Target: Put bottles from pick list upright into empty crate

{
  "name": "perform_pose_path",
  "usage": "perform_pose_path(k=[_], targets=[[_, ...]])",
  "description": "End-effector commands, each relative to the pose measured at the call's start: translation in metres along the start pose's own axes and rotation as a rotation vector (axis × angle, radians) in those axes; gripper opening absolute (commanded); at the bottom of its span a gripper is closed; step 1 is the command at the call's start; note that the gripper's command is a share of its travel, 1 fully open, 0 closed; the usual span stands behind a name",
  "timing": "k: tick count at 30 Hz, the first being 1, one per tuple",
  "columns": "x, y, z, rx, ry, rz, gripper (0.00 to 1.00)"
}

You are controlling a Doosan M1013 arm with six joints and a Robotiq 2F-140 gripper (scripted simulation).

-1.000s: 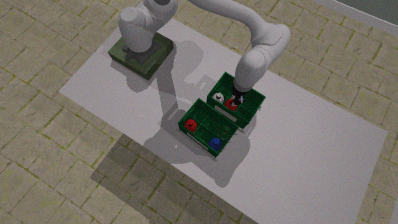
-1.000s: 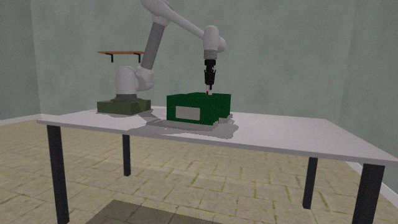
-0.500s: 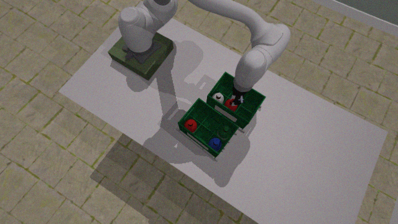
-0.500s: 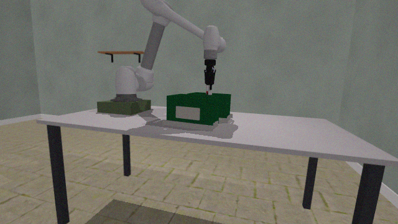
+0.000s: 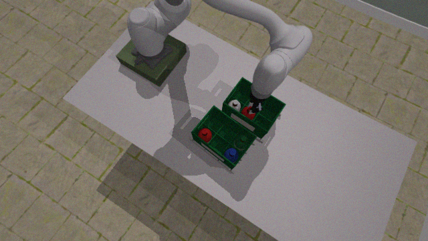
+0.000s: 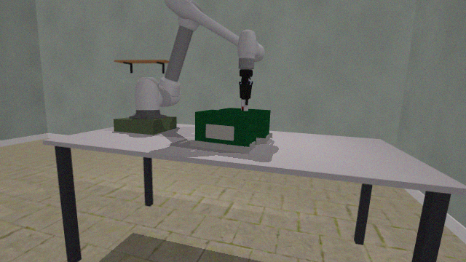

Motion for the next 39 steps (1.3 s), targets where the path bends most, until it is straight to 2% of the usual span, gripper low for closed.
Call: perform_pose_path(k=[1,39], targets=[[-0.004,-0.003,0.001,-0.002,0.0,0.006,0.0],[-0.02,-0.003,0.001,-0.002,0.0,0.006,0.0]])
Point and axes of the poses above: the point where the finger pads meet when closed, its own x axis back along the fingers, its own y axis across the jaws, z = x × y, the point moved 1 cm from there along x, back along the fingers, and after that the axes turned 7 degrees about -x, right-handed, at the moved point
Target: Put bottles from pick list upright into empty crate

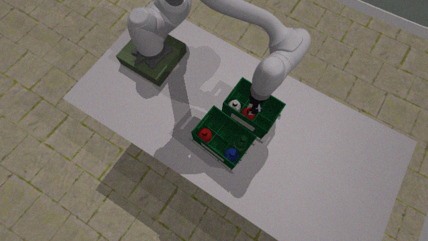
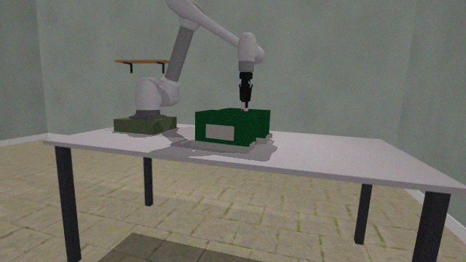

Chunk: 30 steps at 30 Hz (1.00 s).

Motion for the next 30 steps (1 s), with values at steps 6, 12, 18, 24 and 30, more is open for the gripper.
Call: perform_pose_path(k=[6,12,18,24,30], targets=[[-0.008,-0.004,0.001,-0.001,0.0,0.006,0.0],[-0.01,-0.004,0.001,-0.001,0.0,0.006,0.0],[-0.013,-0.004,0.001,-0.001,0.0,0.006,0.0],[-0.016,-0.004,0.001,-0.001,0.0,0.006,0.0],[-0.018,-0.004,0.001,-0.001,0.0,0.006,0.0]])
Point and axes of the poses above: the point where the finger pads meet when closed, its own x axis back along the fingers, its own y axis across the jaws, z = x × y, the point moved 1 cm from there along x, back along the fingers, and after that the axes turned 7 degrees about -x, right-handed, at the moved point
